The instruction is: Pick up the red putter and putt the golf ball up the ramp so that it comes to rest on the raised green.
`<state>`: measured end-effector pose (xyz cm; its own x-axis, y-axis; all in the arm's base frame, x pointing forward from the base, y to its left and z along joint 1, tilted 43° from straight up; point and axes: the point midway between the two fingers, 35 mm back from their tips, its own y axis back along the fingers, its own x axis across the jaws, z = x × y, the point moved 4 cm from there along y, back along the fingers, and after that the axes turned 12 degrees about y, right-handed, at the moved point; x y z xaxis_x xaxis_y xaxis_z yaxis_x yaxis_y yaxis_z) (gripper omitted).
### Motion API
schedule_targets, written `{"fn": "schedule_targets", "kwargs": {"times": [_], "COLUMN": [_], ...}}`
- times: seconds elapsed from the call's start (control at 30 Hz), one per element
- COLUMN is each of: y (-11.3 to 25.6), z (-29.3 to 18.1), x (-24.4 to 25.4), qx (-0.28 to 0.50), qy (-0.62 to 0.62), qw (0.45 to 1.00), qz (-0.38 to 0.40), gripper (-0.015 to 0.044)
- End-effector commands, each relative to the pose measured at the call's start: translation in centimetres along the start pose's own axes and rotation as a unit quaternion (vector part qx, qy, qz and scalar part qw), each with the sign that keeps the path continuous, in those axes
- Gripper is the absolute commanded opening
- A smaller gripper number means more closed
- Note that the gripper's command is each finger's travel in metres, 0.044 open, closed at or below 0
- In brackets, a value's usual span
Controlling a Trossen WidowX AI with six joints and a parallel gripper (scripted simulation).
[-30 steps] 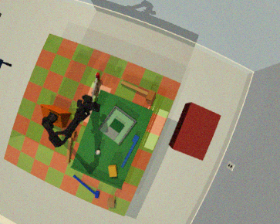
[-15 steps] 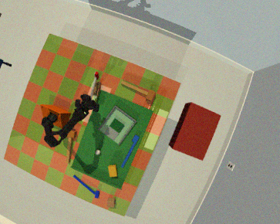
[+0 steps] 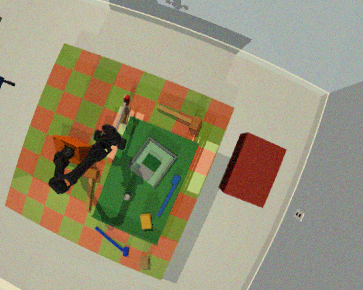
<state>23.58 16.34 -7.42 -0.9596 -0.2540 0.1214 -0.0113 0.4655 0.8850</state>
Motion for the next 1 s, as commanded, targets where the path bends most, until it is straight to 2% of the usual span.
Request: {"fn": "schedule_targets", "kwargs": {"times": [0.0,0.47,0.97], "y": [1.3,4.6,7.3], "z": [-2.2,-10.4,-18.9], "x": [-0.7,-0.7,1.9], "qx": [0.001,0.018,0.042], "qy": [-0.065,-0.283,-0.503], "qw": [0.998,0.958,0.862], "qz": [-0.010,-0.028,-0.049], "gripper": [0.0000,0.0000,0.0000]}}
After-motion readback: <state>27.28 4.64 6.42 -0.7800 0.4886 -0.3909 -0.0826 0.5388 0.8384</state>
